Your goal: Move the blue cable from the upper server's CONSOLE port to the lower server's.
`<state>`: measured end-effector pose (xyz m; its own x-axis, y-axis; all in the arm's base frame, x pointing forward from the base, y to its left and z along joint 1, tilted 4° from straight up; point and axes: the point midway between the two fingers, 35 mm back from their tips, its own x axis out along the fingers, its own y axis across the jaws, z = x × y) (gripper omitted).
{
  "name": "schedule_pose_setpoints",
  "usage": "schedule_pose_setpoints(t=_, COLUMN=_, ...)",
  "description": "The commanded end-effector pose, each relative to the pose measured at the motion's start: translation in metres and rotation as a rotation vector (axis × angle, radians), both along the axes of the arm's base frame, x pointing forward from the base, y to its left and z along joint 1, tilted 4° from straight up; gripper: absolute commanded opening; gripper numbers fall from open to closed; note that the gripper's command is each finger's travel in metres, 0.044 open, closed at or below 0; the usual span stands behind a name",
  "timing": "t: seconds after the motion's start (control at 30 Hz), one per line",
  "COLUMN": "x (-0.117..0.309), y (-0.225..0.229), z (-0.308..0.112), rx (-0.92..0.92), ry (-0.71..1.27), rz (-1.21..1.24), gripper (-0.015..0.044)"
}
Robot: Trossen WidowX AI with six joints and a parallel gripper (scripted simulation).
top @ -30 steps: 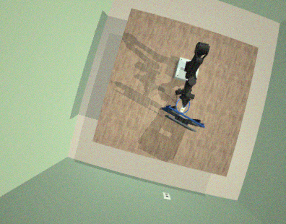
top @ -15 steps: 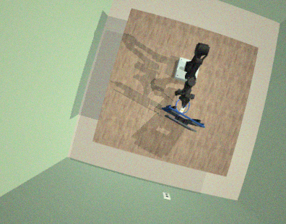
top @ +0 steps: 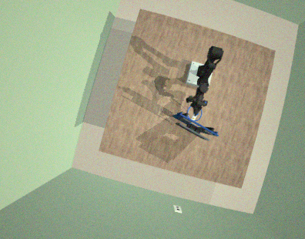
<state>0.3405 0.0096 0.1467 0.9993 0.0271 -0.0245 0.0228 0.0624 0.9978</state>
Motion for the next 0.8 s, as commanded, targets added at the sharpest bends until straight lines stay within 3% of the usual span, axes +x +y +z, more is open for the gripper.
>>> schedule_pose_setpoints(t=0.0, x=0.0033, y=-0.0001, z=0.0032, rx=-0.001, ry=-0.01, rz=0.003, gripper=0.0)
schedule_pose_setpoints(t=0.77, x=0.0125, y=-0.0024, z=0.0042, rx=-0.002, ry=-0.012, rz=0.003, gripper=0.0)
